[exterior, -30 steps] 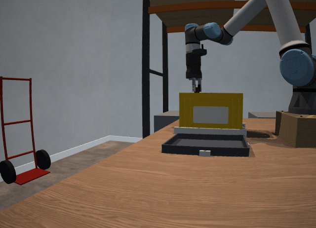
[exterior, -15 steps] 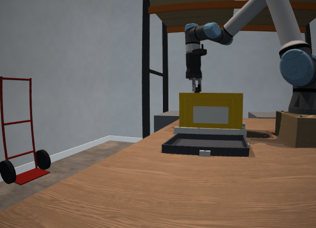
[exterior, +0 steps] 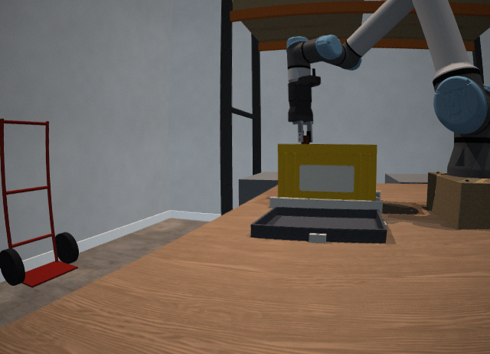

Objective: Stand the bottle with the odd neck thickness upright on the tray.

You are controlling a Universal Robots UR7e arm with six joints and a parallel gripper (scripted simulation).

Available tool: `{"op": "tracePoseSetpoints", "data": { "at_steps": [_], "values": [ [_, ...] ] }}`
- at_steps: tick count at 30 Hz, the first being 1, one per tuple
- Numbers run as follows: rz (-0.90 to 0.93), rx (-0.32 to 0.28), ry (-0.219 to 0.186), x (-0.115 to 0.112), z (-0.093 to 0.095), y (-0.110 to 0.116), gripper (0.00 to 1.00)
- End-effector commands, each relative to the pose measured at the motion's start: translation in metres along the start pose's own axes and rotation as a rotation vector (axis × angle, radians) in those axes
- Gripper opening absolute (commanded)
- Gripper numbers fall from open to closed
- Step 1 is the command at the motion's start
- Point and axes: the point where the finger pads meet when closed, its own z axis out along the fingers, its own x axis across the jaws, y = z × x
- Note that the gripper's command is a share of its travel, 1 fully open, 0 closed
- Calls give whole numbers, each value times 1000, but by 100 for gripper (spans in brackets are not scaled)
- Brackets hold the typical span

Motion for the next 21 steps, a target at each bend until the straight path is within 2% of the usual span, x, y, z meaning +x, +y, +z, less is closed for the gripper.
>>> {"op": "tracePoseSetpoints", "data": {
  "at_steps": [1,21],
  "values": [
    [0,-2,1,0,-1,0,0],
    [0,-2,1,0,-6,0,0]
  ]
}}
